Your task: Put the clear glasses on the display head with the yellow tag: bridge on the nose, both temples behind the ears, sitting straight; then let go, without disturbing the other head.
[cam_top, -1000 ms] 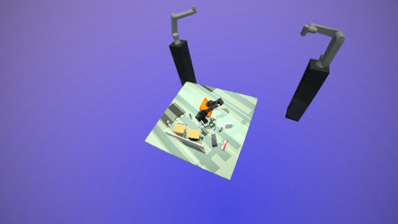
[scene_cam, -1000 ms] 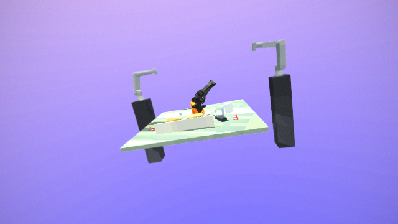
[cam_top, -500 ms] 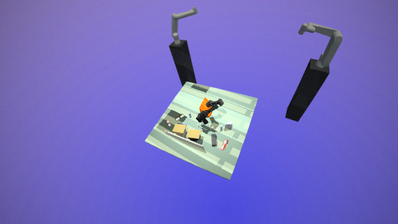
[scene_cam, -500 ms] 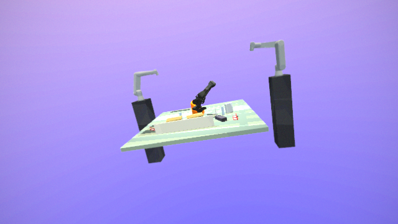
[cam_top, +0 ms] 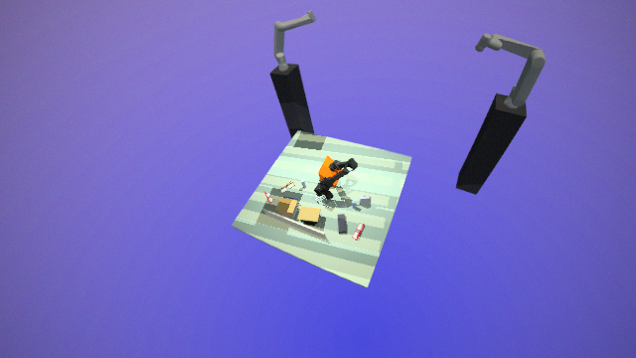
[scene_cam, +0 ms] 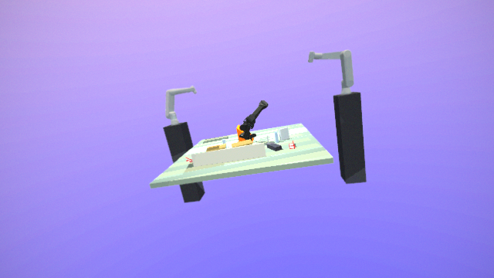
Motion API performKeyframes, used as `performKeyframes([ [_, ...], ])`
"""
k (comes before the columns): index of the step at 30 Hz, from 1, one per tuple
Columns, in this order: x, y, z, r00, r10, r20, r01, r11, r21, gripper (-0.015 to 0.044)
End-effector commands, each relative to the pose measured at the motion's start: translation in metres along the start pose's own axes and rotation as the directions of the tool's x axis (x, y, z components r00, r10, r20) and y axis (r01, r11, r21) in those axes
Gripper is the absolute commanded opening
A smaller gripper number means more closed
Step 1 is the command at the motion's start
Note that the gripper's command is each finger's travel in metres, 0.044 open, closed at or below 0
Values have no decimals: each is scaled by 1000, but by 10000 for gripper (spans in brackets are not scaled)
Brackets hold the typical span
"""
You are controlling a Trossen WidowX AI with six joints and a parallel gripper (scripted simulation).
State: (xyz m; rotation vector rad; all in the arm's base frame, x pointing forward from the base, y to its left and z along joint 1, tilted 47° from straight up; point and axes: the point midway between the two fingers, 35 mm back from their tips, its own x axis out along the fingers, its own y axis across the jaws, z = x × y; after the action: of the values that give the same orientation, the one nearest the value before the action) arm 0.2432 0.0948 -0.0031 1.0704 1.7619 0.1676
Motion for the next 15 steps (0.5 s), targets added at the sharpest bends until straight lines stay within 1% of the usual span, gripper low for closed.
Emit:
performKeyframes([
  [1, 1, 4, 0, 1000, 5, -2, -5, 1000, -2, 120],
  [2, 0, 1, 0, 1000, 0, 0, 0, 1000, 0, 94],
  [15, 0, 1, 0, 1000, 0, 0, 0, 1000, 0, 7],
])
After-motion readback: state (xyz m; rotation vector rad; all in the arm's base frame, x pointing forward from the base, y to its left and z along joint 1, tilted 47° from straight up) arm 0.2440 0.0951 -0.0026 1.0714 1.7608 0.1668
